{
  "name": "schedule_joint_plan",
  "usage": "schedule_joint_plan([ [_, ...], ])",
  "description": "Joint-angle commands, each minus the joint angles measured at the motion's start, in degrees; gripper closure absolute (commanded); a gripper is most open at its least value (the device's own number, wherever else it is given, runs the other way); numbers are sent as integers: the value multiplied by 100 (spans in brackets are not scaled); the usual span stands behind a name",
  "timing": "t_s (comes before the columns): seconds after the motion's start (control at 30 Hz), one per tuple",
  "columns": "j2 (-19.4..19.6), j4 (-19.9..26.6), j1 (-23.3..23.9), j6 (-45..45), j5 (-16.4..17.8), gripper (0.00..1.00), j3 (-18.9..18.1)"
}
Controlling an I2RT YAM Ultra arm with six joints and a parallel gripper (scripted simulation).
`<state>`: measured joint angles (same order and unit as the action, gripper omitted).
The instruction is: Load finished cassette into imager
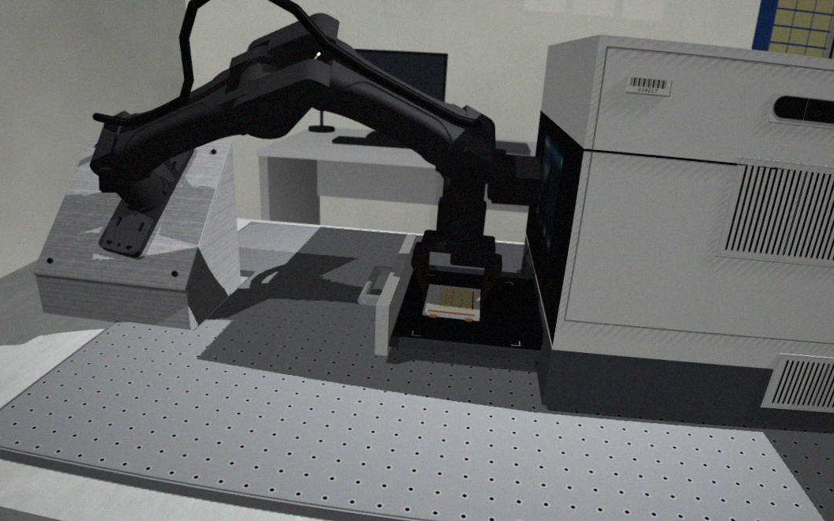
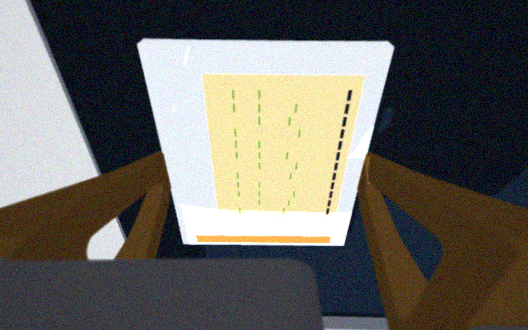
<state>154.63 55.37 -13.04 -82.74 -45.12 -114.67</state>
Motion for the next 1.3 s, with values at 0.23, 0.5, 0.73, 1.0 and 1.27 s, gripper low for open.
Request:
schedule_joint_plan([
  [0.23, -96, 78, -145, 34, 45, 9, -134],
  [0.5, -96, 78, -145, 34, 45, 9, -134],
  [0.73, -96, 78, -145, 34, 45, 9, -134],
  [1.0, -96, 78, -145, 34, 45, 9, -134],
  [1.27, -96, 78, -145, 34, 45, 9, -134],
])
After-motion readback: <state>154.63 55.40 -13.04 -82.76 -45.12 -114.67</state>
